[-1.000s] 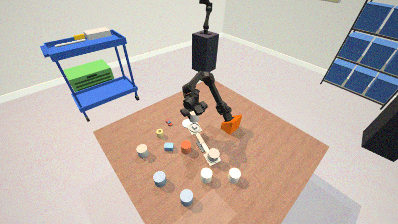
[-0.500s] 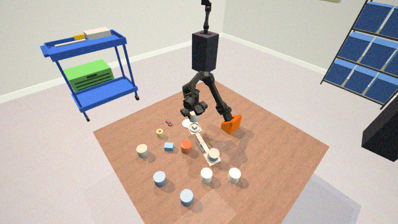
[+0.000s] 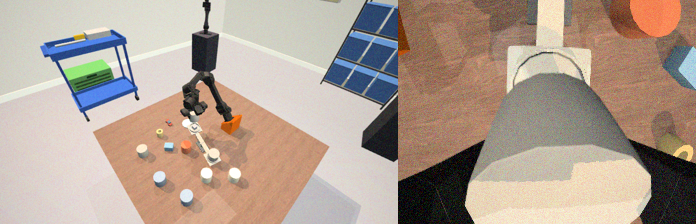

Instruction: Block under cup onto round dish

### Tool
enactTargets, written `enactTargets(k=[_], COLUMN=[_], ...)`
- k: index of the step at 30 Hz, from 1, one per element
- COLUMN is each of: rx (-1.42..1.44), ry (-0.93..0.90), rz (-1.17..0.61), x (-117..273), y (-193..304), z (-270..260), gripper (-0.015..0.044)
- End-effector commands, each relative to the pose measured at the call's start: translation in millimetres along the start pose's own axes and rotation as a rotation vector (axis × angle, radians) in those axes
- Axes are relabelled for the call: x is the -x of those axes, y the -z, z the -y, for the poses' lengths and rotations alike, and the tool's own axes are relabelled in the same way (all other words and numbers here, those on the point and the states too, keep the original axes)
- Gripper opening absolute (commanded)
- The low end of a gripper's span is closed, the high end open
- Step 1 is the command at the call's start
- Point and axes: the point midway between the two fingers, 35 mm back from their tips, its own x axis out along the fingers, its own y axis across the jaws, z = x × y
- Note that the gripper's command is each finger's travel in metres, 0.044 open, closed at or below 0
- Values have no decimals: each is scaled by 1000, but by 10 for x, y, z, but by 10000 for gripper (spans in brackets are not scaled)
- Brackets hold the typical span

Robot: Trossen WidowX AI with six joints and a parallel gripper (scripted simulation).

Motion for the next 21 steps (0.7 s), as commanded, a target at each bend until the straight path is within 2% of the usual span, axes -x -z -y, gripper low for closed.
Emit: enactTargets(k=[1, 21], rx=[1, -4], ry=[1, -12], rz=[0, 20], x=[-1, -83], y=[-1, 110], z=[2, -14], gripper=[0, 0])
